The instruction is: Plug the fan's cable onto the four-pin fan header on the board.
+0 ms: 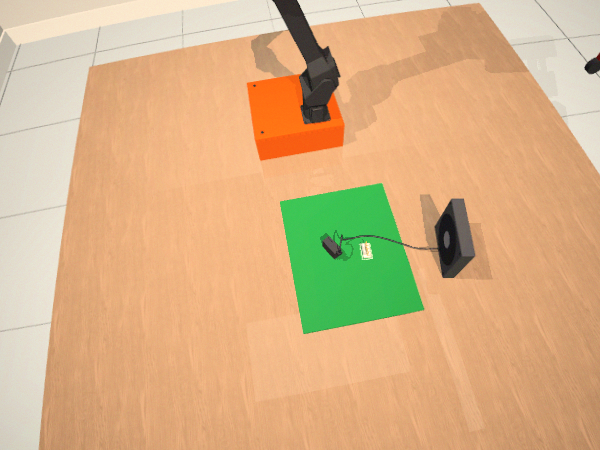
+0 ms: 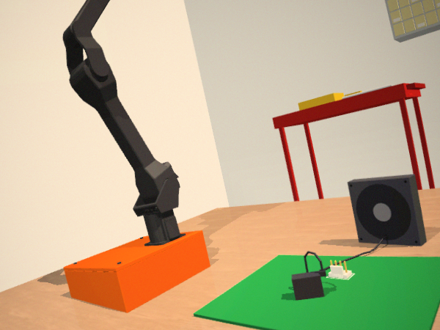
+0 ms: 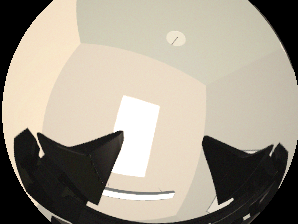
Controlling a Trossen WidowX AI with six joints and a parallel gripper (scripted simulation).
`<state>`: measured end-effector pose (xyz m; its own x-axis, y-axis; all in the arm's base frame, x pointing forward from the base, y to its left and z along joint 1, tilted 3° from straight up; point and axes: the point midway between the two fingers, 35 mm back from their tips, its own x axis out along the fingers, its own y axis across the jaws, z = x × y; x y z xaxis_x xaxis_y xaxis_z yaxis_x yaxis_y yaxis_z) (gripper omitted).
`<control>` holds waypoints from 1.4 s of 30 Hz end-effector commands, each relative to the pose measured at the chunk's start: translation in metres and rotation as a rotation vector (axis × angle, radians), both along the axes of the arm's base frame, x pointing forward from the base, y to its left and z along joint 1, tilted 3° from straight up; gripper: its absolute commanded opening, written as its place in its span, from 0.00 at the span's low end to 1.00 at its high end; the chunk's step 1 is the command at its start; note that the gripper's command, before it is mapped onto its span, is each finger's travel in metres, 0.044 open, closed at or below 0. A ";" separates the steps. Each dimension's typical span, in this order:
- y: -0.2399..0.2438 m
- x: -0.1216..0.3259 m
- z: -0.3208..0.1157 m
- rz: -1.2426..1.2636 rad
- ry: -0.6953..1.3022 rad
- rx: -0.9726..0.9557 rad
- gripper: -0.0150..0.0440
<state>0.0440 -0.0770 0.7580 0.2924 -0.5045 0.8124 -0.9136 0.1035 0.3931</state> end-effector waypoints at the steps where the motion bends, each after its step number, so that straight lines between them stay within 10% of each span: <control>1: 0.000 0.000 0.000 0.000 0.000 0.000 0.98; 24: 0.171 0.030 0.014 -0.323 0.084 -0.541 1.00; 42: 0.312 0.158 -0.055 -0.579 0.326 -1.134 1.00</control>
<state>0.1673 0.2051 0.7283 0.4550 0.2031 0.8670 -0.5574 0.8243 0.0994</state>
